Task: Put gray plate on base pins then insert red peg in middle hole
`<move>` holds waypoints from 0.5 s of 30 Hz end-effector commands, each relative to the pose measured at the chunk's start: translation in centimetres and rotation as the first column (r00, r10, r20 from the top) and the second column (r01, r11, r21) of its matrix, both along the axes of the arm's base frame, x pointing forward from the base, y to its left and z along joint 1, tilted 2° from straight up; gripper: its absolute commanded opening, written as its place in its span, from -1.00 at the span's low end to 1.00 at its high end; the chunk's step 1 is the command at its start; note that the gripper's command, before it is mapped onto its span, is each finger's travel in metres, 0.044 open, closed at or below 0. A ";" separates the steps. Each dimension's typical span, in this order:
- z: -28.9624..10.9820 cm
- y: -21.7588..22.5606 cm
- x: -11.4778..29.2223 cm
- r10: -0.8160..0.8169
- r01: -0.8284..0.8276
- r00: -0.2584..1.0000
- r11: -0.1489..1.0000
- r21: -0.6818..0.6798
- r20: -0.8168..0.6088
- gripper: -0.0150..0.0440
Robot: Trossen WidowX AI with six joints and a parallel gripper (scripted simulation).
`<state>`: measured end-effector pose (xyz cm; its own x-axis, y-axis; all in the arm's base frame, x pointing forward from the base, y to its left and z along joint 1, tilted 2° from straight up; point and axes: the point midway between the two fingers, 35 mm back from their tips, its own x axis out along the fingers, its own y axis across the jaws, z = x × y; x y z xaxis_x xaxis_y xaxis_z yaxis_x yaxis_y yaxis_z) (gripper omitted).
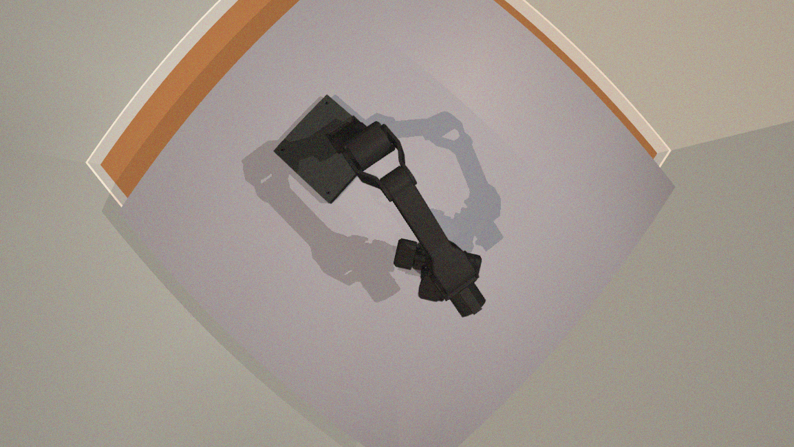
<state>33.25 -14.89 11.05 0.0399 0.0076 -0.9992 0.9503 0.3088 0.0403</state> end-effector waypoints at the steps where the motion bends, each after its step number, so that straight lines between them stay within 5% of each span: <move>1: 0.4 0.0 0.0 0.004 -0.004 1.000 1.000 0.003 0.004 0.02; 15: 1.1 -0.1 -0.2 0.004 -0.004 1.000 1.000 0.003 0.003 0.02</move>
